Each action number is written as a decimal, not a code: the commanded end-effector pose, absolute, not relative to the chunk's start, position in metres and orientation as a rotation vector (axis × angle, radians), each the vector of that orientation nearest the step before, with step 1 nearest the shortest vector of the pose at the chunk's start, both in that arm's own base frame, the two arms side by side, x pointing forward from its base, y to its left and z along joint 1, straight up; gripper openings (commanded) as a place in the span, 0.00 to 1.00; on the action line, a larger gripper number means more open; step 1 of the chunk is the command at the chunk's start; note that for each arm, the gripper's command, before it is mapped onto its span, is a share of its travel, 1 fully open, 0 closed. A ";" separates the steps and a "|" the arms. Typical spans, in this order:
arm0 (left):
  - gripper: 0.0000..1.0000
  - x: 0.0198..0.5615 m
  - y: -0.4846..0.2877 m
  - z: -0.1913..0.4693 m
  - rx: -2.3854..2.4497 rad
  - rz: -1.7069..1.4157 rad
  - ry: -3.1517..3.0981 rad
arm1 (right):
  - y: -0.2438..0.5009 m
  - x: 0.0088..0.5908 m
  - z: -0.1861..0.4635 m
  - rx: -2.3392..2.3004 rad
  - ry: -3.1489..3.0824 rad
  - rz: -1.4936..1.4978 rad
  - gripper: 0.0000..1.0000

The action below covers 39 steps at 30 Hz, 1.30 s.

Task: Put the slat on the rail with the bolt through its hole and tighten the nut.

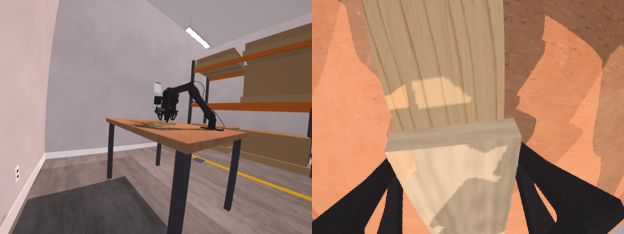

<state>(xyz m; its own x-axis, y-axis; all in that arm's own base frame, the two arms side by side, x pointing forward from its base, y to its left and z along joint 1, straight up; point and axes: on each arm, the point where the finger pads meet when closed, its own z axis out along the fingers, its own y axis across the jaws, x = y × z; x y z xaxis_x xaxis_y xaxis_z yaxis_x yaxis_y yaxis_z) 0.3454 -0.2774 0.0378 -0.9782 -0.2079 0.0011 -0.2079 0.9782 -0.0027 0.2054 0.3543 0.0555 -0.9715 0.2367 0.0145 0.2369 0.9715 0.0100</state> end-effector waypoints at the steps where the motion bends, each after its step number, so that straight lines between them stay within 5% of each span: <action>1: 0.72 0.347 -0.278 0.043 0.333 0.016 -3.134 | 0.356 0.208 0.062 0.063 -3.140 -0.036 0.34; 39: 0.72 0.347 -0.278 0.043 0.333 0.016 -3.134 | 0.354 0.209 0.065 2.439 -2.002 -0.001 0.34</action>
